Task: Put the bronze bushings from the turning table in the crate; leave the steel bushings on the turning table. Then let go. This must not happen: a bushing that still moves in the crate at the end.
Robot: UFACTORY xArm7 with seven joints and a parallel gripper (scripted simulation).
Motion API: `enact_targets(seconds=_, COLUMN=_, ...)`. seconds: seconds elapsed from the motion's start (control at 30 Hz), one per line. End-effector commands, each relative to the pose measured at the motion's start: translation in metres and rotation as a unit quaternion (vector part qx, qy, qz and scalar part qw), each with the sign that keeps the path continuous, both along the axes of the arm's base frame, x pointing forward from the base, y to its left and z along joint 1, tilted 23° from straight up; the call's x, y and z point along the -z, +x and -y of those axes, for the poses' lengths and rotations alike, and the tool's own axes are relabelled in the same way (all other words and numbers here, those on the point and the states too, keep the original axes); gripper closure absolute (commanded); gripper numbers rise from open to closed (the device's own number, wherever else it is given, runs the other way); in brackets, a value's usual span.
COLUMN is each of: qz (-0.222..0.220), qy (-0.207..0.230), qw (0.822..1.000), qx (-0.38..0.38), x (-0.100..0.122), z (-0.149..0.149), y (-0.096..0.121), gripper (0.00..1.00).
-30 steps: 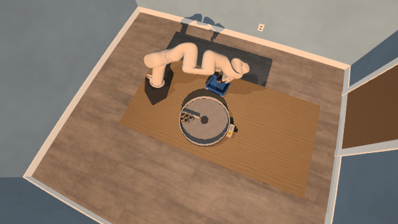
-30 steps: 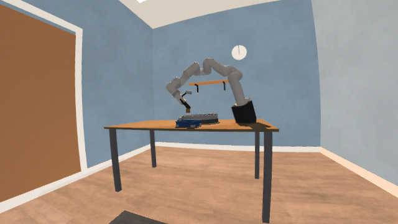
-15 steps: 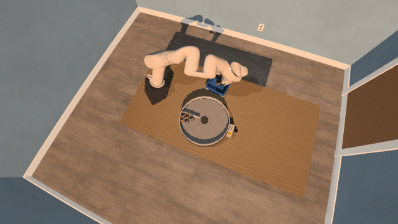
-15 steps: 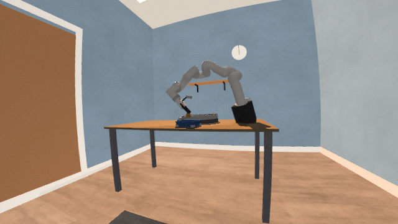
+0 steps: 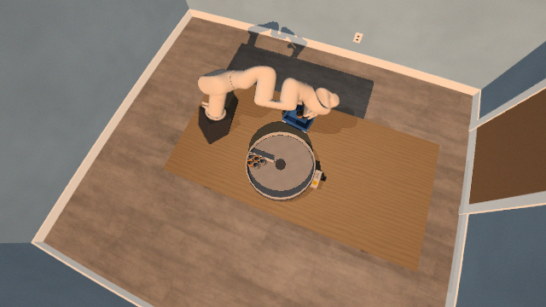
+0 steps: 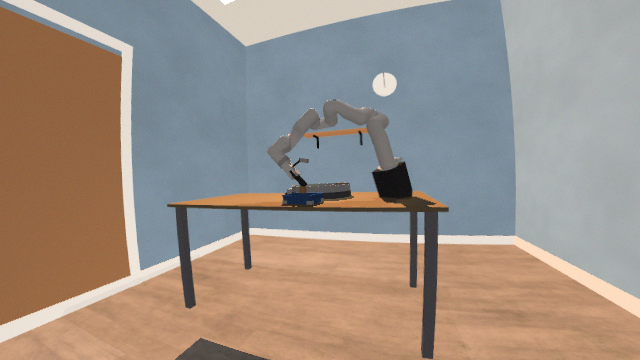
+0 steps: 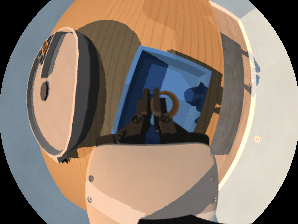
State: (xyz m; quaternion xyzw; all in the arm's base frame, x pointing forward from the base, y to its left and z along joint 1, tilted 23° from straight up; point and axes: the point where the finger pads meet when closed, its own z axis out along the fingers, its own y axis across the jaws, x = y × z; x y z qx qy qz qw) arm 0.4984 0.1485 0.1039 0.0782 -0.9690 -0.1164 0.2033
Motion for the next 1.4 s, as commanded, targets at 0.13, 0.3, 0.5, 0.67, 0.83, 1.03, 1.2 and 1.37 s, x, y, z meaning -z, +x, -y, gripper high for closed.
enact_targets(seconds=0.13, qz=0.001, qy=0.0, qw=1.0, qx=0.0, x=-0.001, z=0.0, y=0.001, gripper=1.0)
enact_targets(seconds=0.3, qz=0.001, qy=0.0, qw=1.0, qx=0.0, x=0.001, z=-0.001, y=0.002, gripper=1.0)
enact_targets(seconds=0.5, qz=0.001, qy=0.0, qw=1.0, qx=0.0, x=0.005, z=-0.002, y=0.003, gripper=1.0)
enact_targets(seconds=0.67, qz=0.001, qy=0.0, qw=1.0, qx=0.0, x=0.013, z=-0.004, y=0.005, gripper=1.0)
enact_targets(seconds=0.83, qz=0.001, qy=0.0, qw=1.0, qx=0.0, x=0.021, z=-0.007, y=0.007, gripper=1.0)
enact_targets(seconds=1.03, qz=0.001, qy=0.0, qw=1.0, qx=0.0, x=0.027, z=-0.009, y=0.009, gripper=1.0)
enact_targets(seconds=1.2, qz=0.001, qy=0.0, qw=1.0, qx=0.0, x=0.033, z=-0.01, y=0.011, gripper=1.0)
enact_targets(seconds=1.37, qz=0.001, qy=0.0, qw=1.0, qx=0.0, x=0.037, z=-0.011, y=0.012, gripper=1.0)
